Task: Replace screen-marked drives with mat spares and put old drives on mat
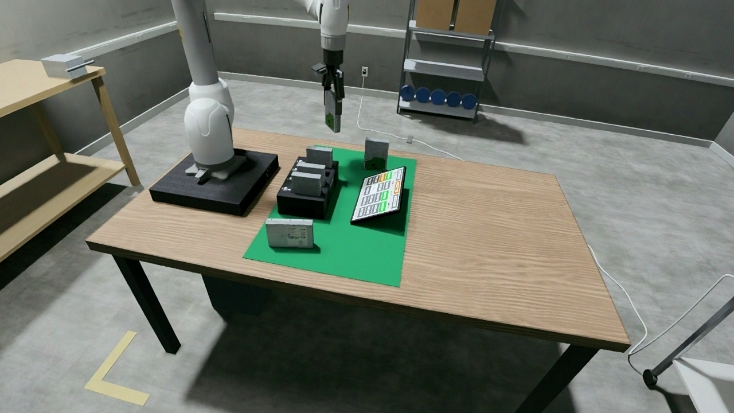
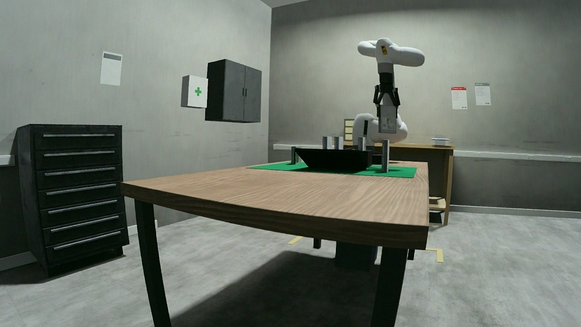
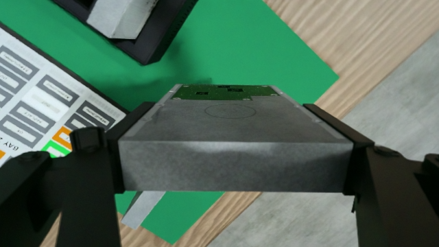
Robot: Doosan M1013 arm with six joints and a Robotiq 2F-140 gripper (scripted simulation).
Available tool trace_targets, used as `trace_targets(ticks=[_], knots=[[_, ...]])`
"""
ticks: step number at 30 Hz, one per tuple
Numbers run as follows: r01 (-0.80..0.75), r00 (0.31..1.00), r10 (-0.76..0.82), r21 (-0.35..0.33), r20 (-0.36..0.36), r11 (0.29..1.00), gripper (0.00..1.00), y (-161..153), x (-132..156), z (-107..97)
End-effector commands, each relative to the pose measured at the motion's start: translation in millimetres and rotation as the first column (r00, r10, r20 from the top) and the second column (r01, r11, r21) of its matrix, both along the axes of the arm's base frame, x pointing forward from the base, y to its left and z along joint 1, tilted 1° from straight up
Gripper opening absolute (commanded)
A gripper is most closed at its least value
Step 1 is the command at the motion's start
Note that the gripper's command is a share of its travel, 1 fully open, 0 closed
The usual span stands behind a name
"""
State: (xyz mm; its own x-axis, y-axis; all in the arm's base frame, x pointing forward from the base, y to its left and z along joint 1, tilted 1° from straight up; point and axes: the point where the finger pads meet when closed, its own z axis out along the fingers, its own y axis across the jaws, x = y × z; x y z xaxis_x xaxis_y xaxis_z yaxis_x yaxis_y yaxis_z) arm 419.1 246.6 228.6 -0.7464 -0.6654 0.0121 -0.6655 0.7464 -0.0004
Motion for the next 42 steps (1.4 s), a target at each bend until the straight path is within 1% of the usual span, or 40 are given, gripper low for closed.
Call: trace_targets(ticks=[1, 10, 14, 27, 29, 42], knots=[[-0.032, 0.999, 0.032, 0.002, 0.000, 0.999, 0.10, -7, 2, 1], [-0.131, 0.991, 0.131, 0.002, 0.000, 0.991, 0.10, -31, 6, 1], [-0.155, 0.988, 0.155, 0.003, 0.000, 0.988, 0.10, -36, 7, 1], [-0.325, 0.946, 0.325, 0.004, -0.001, 0.946, 0.10, -77, 11, 2], [-0.325, 0.946, 0.325, 0.004, -0.001, 0.946, 0.10, -77, 11, 2], [-0.494, 0.870, 0.494, 0.006, -0.002, 0.870, 0.10, -119, 11, 2]])
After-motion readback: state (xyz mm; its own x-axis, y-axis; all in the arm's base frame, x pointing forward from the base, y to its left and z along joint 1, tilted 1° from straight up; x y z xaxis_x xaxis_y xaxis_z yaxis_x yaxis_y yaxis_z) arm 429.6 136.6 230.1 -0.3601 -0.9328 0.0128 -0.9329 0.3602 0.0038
